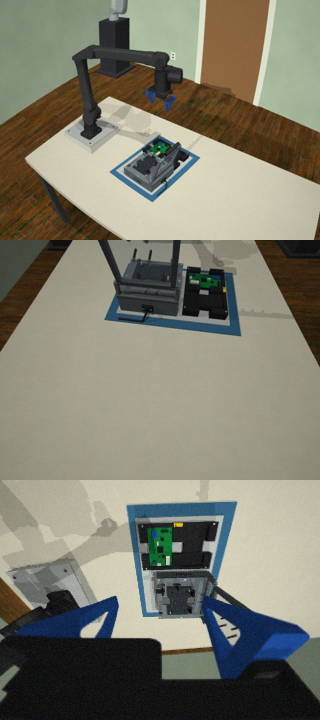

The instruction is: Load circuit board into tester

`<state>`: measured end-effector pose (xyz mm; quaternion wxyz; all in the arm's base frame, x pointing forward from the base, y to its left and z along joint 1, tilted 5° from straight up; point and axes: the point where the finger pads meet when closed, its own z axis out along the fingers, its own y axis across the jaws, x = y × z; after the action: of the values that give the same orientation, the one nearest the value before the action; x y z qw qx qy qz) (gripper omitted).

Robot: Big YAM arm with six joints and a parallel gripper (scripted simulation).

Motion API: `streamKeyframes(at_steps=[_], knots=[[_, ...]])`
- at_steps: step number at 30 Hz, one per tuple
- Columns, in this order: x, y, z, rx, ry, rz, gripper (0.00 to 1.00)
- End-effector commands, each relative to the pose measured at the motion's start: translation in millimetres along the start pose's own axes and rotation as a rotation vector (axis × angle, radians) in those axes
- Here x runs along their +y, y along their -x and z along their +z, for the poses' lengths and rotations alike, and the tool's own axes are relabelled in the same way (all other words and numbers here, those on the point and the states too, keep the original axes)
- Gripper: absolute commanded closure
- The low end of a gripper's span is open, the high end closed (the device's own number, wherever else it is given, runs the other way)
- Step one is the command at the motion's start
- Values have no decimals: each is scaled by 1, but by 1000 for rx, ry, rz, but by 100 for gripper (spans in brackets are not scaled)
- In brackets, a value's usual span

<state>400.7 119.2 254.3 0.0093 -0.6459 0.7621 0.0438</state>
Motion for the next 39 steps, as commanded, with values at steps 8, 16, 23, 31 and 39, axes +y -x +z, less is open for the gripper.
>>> streamKeyframes(at_steps=[8, 16, 23, 31, 39], knots=[[-1, 4, -14, -16, -29, -40, 8], [-1, 6, -14, -15, -28, -36, 8], [-1, 6, -14, -15, -28, -35, 8], [-1, 6, -14, -15, -28, -34, 8], [-1, 6, -13, -15, -28, -34, 8]])
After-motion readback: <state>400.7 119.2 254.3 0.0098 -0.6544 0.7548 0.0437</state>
